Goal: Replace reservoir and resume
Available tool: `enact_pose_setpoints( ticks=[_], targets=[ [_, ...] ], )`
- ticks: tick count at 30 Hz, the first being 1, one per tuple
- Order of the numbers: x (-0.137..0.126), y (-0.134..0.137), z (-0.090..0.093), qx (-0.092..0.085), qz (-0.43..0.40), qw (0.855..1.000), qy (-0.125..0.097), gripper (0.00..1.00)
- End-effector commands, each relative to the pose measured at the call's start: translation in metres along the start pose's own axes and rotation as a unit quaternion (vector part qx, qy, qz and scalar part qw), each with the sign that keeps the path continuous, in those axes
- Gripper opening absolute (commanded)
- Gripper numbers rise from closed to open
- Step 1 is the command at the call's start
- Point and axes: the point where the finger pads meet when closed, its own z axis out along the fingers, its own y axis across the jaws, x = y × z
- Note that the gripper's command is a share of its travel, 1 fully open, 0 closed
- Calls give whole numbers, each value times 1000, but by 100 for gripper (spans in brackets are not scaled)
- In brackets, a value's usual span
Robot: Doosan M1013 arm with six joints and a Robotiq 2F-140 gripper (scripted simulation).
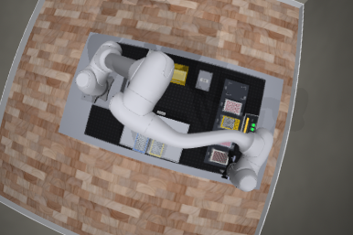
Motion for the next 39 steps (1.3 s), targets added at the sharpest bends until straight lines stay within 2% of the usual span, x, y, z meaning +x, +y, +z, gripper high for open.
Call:
enact_pose_setpoints(
  ticks=[1,39],
  targets=[
    [1,3,13,-4,2,1000,3,77],
    [2,3,67,-4,2,1000,3,77]
  ],
)
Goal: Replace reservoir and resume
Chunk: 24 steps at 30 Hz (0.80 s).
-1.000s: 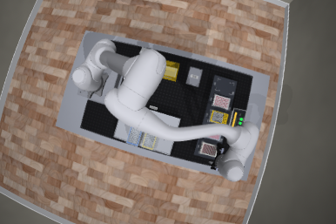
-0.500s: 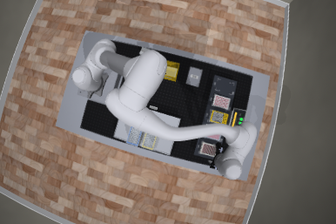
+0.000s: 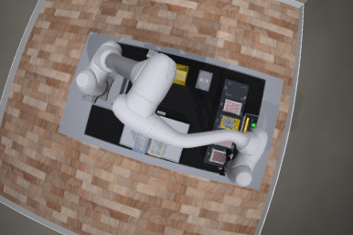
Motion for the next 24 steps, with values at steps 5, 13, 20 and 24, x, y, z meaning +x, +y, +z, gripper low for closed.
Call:
enact_pose_setpoints(
  ticks=[5,13,20,24],
  targets=[
    [2,1,19,-4,3,1000,2,77],
    [2,1,32,-4,3,1000,2,77],
    [2,2,40,-4,3,1000,2,77],
    [2,2,47,-4,3,1000,2,77]
  ],
)
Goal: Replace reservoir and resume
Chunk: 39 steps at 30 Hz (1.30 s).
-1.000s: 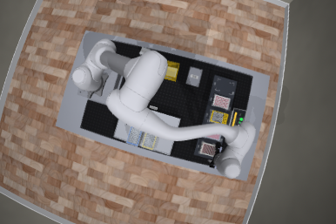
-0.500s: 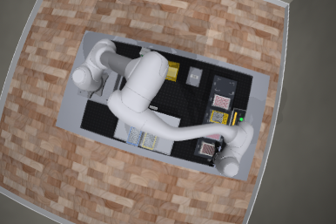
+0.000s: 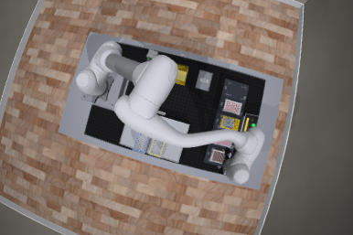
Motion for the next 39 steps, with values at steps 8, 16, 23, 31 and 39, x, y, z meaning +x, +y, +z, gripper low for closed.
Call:
enact_pose_setpoints(
  ticks=[8,16,23,31,39],
  targets=[
    [3,1,22,-4,3,1000,3,77],
    [3,1,35,-4,3,1000,3,77],
    [3,1,47,-4,3,1000,3,77],
    [3,1,57,-4,3,1000,3,77],
    [3,1,60,-4,3,1000,3,77]
  ],
)
